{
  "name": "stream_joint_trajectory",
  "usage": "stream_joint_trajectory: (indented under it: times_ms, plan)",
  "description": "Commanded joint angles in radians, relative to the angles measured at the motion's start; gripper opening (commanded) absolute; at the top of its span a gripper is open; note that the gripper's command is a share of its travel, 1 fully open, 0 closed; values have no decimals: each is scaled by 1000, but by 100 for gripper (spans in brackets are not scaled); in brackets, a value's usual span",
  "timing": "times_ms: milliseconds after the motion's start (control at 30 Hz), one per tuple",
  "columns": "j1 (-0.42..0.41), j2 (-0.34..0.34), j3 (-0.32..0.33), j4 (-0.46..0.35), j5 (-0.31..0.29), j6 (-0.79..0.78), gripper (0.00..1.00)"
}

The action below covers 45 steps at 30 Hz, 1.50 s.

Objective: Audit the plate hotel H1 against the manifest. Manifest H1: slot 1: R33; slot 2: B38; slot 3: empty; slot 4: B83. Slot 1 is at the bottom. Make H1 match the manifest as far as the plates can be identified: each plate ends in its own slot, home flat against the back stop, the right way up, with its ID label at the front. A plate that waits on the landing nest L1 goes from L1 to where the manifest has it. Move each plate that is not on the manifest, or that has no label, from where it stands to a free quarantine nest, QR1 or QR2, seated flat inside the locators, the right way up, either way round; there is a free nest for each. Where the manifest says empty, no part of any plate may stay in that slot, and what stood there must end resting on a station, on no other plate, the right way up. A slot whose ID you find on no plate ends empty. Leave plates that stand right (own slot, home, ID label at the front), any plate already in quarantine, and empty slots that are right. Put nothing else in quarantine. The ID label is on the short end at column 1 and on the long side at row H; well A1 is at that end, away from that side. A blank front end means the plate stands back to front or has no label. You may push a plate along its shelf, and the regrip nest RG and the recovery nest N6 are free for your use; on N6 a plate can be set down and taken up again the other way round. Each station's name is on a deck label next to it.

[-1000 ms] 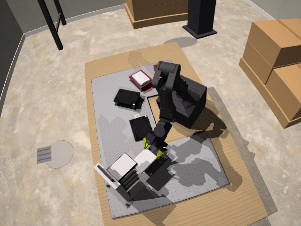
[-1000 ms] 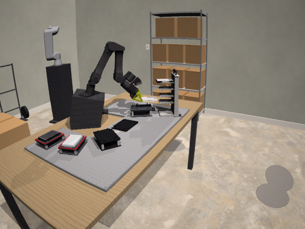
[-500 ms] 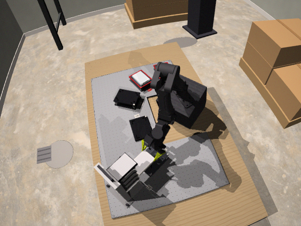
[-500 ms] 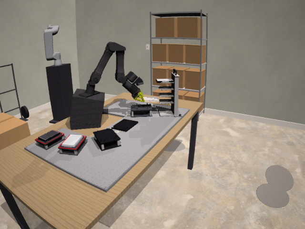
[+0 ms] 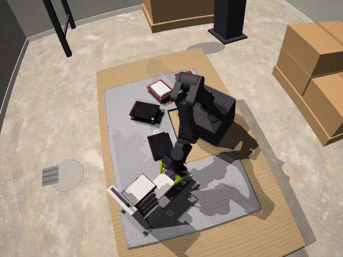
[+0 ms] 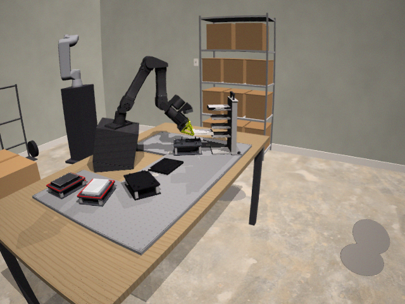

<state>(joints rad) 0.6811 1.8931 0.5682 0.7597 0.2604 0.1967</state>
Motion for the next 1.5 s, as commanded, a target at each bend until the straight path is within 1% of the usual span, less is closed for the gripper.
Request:
stream_joint_trajectory:
  times_ms: [0, 67, 100, 133, 167, 800, 833, 1133, 1233, 1300, 1467]
  plan:
    - [-13, 15, 37, -17, -6, -7, 86]
    - [-13, 15, 37, -17, -6, -7, 86]
    - [-9, 5, 41, -19, -4, -6, 86]
    - [-14, 15, 45, -21, -7, -7, 86]
    - [-5, 1, 24, -8, -4, -3, 86]
    - [-5, 1, 24, -8, -4, -3, 86]
    - [-16, 20, 47, -22, -7, -8, 86]
    - [-20, 35, 71, -29, -14, -11, 86]
    - [-22, 24, 74, -27, -11, -10, 86]
    - [-24, 39, 79, -32, -14, -12, 86]
    - [-26, 47, 93, -38, -18, -14, 86]
